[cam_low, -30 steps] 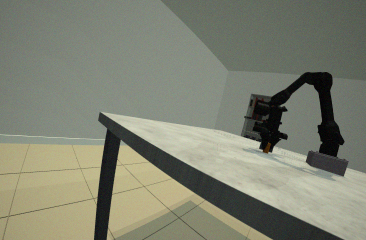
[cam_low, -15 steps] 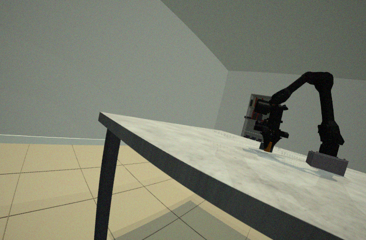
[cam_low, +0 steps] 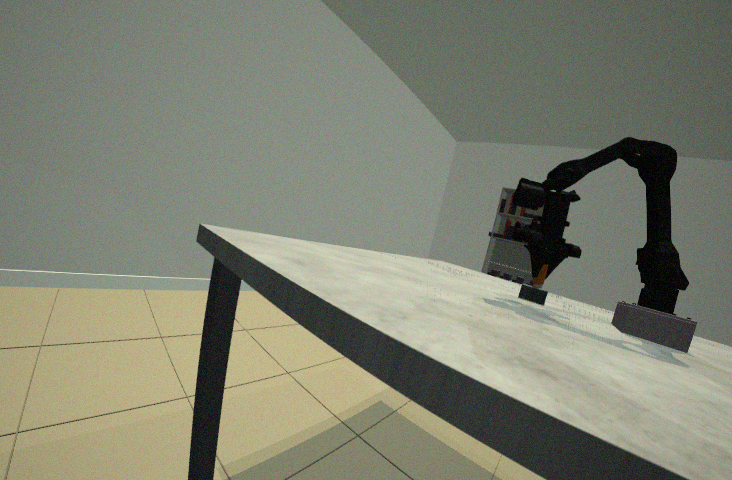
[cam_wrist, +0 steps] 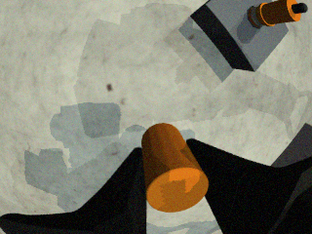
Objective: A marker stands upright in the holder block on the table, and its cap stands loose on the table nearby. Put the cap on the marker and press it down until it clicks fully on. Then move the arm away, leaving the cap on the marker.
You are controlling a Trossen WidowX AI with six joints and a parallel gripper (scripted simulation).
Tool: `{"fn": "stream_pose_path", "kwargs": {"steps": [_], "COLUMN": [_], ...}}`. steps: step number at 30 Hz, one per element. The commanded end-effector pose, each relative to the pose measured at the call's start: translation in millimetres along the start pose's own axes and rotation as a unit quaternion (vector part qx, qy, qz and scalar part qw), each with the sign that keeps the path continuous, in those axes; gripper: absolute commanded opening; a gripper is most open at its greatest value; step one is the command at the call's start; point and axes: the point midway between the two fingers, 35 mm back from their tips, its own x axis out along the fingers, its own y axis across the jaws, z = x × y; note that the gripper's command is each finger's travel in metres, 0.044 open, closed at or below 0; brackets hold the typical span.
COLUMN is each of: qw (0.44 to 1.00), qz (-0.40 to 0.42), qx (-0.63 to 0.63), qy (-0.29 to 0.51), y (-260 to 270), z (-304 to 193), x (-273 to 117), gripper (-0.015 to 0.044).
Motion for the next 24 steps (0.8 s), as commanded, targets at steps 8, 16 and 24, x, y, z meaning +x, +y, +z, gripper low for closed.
{"fn": "stream_pose_path", "kwargs": {"steps": [8, 16, 24], "qw": [1.000, 1.000, 1.000], "qz": [0.001, -0.002, -0.002], "qx": [0.000, 0.006, 0.005], "qy": [0.000, -0.002, -0.002], "y": [-16, -36, -55], "z": [23, 43, 60], "x": [-15, -24, -35], "gripper": [0.0000, 0.0000, 0.0000]}}
